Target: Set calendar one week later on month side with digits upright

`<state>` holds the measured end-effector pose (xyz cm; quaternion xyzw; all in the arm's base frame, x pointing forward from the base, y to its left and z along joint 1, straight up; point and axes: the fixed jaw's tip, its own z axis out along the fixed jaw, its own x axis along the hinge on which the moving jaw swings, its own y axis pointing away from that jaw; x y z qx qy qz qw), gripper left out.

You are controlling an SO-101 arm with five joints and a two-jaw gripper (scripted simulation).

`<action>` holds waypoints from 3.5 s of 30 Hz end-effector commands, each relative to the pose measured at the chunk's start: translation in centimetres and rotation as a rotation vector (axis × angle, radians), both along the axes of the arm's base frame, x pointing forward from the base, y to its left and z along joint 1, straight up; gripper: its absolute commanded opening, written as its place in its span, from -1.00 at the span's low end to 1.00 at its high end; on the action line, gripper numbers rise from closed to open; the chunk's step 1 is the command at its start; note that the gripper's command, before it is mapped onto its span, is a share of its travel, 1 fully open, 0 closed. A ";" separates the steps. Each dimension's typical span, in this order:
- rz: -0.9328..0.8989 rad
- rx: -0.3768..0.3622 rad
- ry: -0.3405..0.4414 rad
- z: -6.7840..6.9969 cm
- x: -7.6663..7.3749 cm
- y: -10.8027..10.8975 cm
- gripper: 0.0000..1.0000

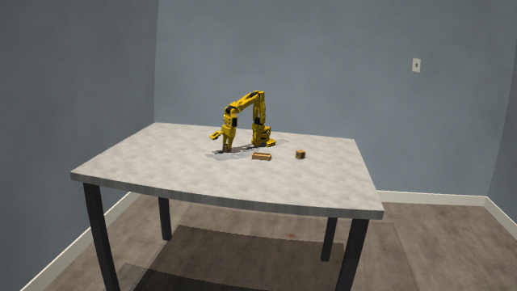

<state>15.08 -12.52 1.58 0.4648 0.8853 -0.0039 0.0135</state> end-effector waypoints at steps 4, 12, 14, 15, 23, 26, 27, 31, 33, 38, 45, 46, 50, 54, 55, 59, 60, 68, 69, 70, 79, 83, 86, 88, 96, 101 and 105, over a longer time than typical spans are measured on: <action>-0.001 -0.011 -0.014 0.2 0.3 0.0 -0.29; -0.001 -0.011 -0.014 0.5 0.3 0.0 -0.29; -0.001 -0.011 -0.014 0.9 0.4 0.0 -0.29; -0.001 -0.011 -0.014 1.2 0.4 -0.1 -0.29; -0.001 -0.011 -0.014 3.2 0.4 -0.1 -0.29; -0.001 -0.011 -0.014 4.3 0.4 -0.1 -0.29; -0.001 -0.011 -0.014 4.6 0.3 0.0 -0.29; -0.001 -0.011 -0.014 5.7 0.2 0.1 -0.29; -0.001 -0.011 -0.014 6.0 0.2 0.1 -0.29; -0.001 -0.011 -0.014 6.2 0.1 0.2 -0.29; -0.001 -0.011 -0.014 6.2 0.1 0.2 -0.29; -0.001 -0.011 -0.014 6.2 0.1 0.2 -0.29; -0.001 -0.011 -0.014 6.2 0.1 0.2 -0.29; -0.001 -0.011 -0.014 6.2 0.1 0.2 -0.29; -0.001 -0.011 -0.014 6.2 0.1 0.2 -0.29; -0.001 -0.012 -0.015 6.2 0.1 0.2 -0.29; -0.001 -0.014 -0.018 6.3 0.1 0.2 -0.29; -0.001 -0.097 -0.113 8.4 0.4 -0.1 -0.29; -0.001 -0.115 -0.134 8.9 0.5 -0.1 -0.29; -0.001 -0.135 -0.156 9.4 0.5 -0.1 -0.29; -0.001 -0.271 -0.311 12.9 0.4 0.0 -0.30; 0.000 -0.321 -0.368 14.1 0.2 0.1 -0.30; 0.000 -0.338 -0.387 14.6 0.1 0.2 -0.30; 0.000 -0.340 -0.390 14.6 0.1 0.2 -0.30; 0.004 -0.342 -0.389 14.6 0.1 0.2 -0.30; 0.029 -0.347 -0.384 14.6 0.1 0.2 -0.30; 0.073 -0.357 -0.375 14.5 0.0 0.3 -0.30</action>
